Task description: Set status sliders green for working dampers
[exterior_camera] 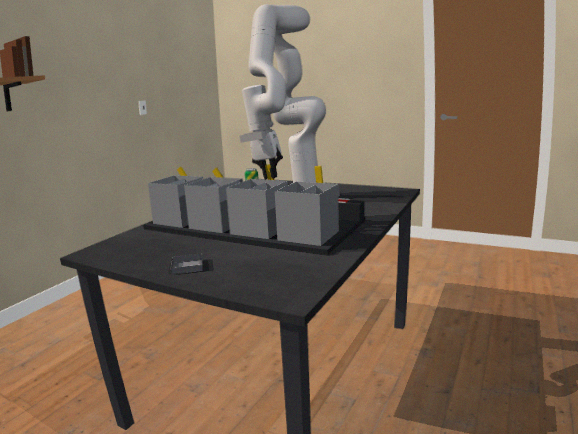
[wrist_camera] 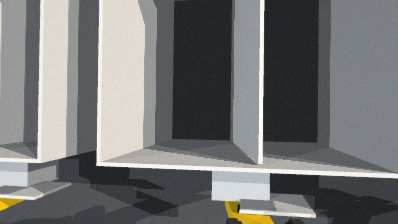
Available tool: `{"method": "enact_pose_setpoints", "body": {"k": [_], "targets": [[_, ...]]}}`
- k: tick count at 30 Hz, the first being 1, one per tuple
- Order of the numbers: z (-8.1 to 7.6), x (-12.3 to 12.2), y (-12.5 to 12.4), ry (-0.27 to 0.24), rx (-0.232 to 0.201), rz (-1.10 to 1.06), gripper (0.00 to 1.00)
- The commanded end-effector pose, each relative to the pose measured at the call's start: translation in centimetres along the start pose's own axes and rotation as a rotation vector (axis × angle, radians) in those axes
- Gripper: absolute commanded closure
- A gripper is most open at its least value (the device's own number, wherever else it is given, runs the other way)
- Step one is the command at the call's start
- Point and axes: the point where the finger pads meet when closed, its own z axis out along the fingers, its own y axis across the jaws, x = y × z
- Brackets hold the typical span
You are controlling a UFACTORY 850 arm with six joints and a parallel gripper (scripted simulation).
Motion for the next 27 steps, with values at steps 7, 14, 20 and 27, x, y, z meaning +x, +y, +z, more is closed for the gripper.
{"method": "enact_pose_setpoints", "body": {"k": [7, 14, 20, 27], "targets": [[-0.04, 0.07, 0.13, 0.002, 0.013, 0.0, 0.81], [-0.03, 0.07, 0.33, 0.002, 0.033, 0.0, 0.81], [-0.02, 0.07, 0.56, 0.002, 0.055, 0.0, 0.81], [-0.01, 0.07, 0.79, 0.002, 0.079, 0.0, 0.81]]}}
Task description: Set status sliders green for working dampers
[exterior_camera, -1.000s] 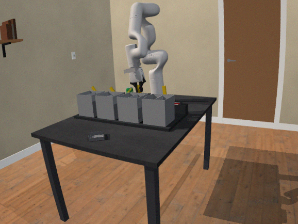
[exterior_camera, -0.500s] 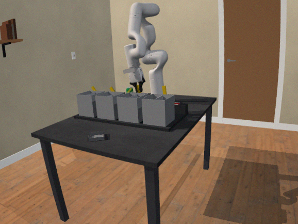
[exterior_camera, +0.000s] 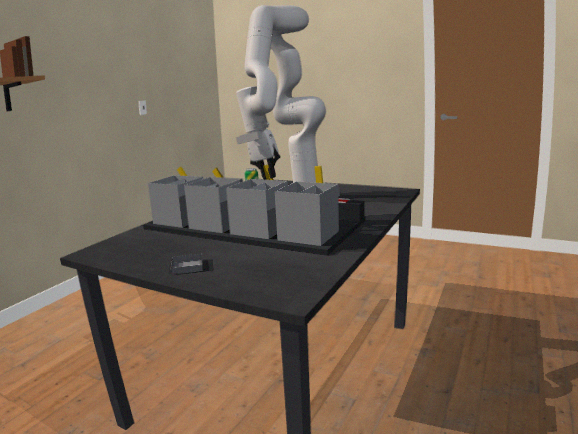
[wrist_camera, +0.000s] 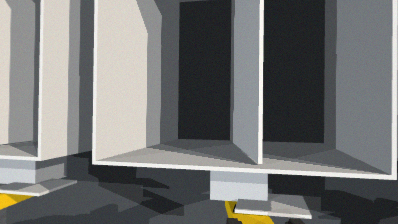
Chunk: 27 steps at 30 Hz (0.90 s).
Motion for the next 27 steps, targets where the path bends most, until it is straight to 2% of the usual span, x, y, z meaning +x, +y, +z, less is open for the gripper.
{"method": "enact_pose_setpoints", "body": {"k": [1, 11, 13, 27], "targets": [[0.0, 0.1, 0.2, 0.002, 0.021, 0.0, 0.81], [0.0, 0.1, 0.8, 0.002, 0.081, 0.0, 0.81], [0.0, 0.1, 0.8, 0.002, 0.081, 0.0, 0.81], [0.1, 0.1, 1.9, 0.002, 0.191, -0.001, 0.81]]}}
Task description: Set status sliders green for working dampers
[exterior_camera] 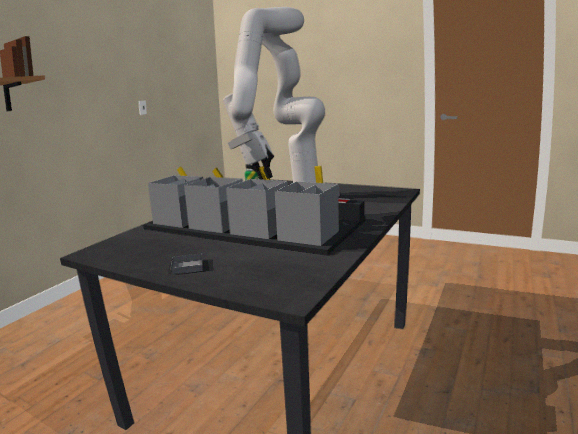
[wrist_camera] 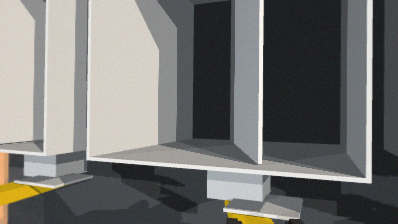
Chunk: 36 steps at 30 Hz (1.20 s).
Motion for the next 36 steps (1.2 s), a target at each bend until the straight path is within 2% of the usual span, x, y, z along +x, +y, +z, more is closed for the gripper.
{"method": "enact_pose_setpoints", "body": {"k": [1, 3, 18, 20, 29, 36], "targets": [[0.0, 0.1, 0.4, 0.003, 0.041, -0.002, 0.81], [0.0, 0.1, 0.4, 0.003, 0.041, -0.002, 0.81], [0.1, 0.1, 1.7, 0.003, 0.176, -0.002, 0.81], [0.1, 0.1, 1.7, 0.003, 0.176, -0.002, 0.81], [0.2, 0.1, 2.4, 0.003, 0.241, -0.002, 0.81], [0.3, 0.1, 2.6, 0.003, 0.268, -0.002, 0.81]]}}
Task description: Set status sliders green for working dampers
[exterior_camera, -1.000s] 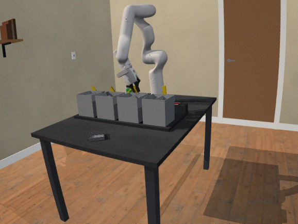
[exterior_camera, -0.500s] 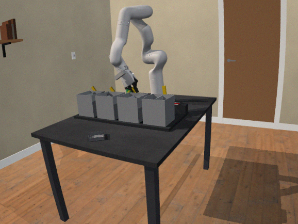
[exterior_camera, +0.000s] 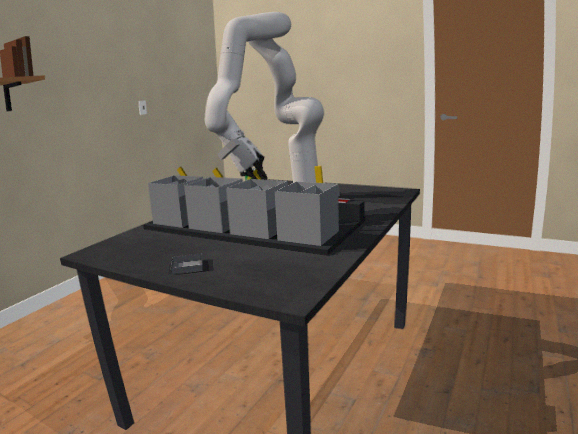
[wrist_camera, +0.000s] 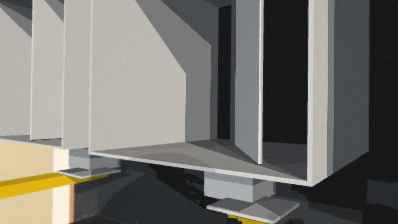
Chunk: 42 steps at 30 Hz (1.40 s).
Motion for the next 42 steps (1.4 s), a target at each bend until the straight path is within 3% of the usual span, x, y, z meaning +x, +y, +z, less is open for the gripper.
{"method": "enact_pose_setpoints", "body": {"k": [1, 29, 33, 37, 42], "targets": [[-0.03, 0.05, 0.08, 0.001, 0.009, -0.001, 0.81], [-0.03, 0.05, 0.25, 0.001, 0.027, -0.001, 0.81], [-0.03, 0.05, 0.25, 0.001, 0.027, -0.001, 0.73], [-0.03, 0.05, 0.25, 0.001, 0.027, -0.001, 0.73], [-0.03, 0.05, 0.25, 0.001, 0.027, -0.001, 0.65]]}}
